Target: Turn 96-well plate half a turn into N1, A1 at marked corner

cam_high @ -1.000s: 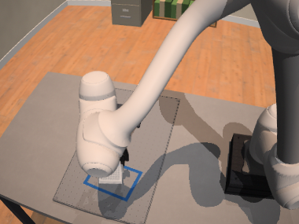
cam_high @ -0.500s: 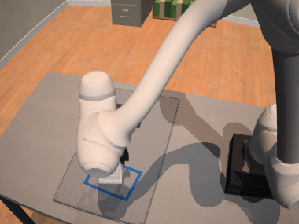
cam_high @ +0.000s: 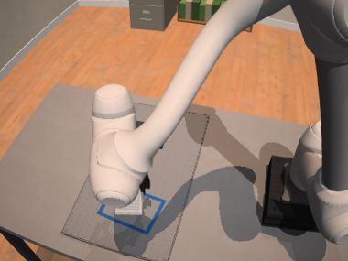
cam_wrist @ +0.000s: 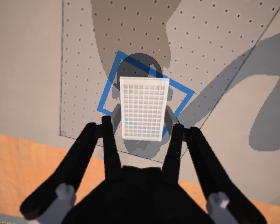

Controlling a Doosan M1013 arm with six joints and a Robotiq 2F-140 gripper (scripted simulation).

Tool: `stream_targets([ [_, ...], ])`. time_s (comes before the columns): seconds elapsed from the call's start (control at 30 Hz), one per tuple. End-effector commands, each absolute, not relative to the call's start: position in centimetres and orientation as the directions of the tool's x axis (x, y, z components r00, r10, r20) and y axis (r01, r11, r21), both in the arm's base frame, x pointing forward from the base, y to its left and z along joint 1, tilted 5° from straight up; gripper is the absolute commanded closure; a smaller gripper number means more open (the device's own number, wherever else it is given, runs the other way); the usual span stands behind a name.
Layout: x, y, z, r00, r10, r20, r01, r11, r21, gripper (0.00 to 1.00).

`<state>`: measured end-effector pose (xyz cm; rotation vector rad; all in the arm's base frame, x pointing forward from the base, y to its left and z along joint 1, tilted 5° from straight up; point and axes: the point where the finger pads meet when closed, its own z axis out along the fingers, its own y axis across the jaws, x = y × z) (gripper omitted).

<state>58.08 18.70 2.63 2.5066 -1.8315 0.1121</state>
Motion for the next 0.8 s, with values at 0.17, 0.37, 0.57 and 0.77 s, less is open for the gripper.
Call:
stream_targets([
  [0.17, 58.1, 18.7, 2.1, 0.302, -0.95, 0.079, -0.952, -0.304, -0.014, 1.0],
  [0.37, 58.1, 18.6, 1.7, 0.302, -0.95, 0.079, -0.952, -0.304, -0.014, 1.0],
  [0.57, 58.1, 18.6, 1.5, 0.302, -0.95, 0.079, -0.952, -0.304, -0.014, 1.0],
  [0.77, 58.1, 18.6, 1.1, 0.302, -0.95, 0.079, -0.952, -0.304, -0.014, 1.0],
])
